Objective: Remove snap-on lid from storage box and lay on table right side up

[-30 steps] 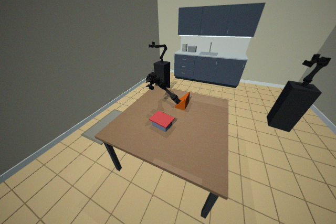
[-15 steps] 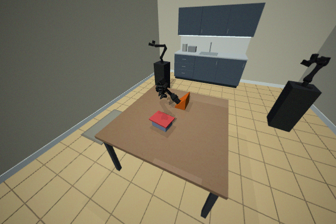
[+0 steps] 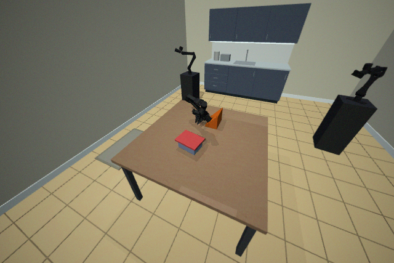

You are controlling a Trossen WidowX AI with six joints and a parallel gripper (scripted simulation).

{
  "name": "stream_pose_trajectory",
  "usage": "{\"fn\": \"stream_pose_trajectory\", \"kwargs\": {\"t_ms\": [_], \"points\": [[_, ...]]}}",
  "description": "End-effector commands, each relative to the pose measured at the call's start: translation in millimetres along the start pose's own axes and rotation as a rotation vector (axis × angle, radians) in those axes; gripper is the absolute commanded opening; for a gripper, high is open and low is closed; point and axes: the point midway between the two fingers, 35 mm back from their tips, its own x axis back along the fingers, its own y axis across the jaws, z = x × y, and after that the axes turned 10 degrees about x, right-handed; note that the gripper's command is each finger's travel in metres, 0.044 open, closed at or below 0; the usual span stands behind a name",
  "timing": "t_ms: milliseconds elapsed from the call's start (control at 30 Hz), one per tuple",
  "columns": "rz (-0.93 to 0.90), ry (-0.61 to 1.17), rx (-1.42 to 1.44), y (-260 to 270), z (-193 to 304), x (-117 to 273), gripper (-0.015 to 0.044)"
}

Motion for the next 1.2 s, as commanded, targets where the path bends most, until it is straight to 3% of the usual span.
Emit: {"fn": "stream_pose_trajectory", "kwargs": {"t_ms": [0, 300, 533, 1167], "points": [[0.021, -0.043, 0.009, -16, 6, -2, 0.0235], [0.021, -0.043, 0.009, -17, 7, -3, 0.0235], [0.02, -0.044, 0.009, -58, 11, -37, 0.0235], [0.036, -0.033, 0.004, -59, 15, -58, 0.0235]]}}
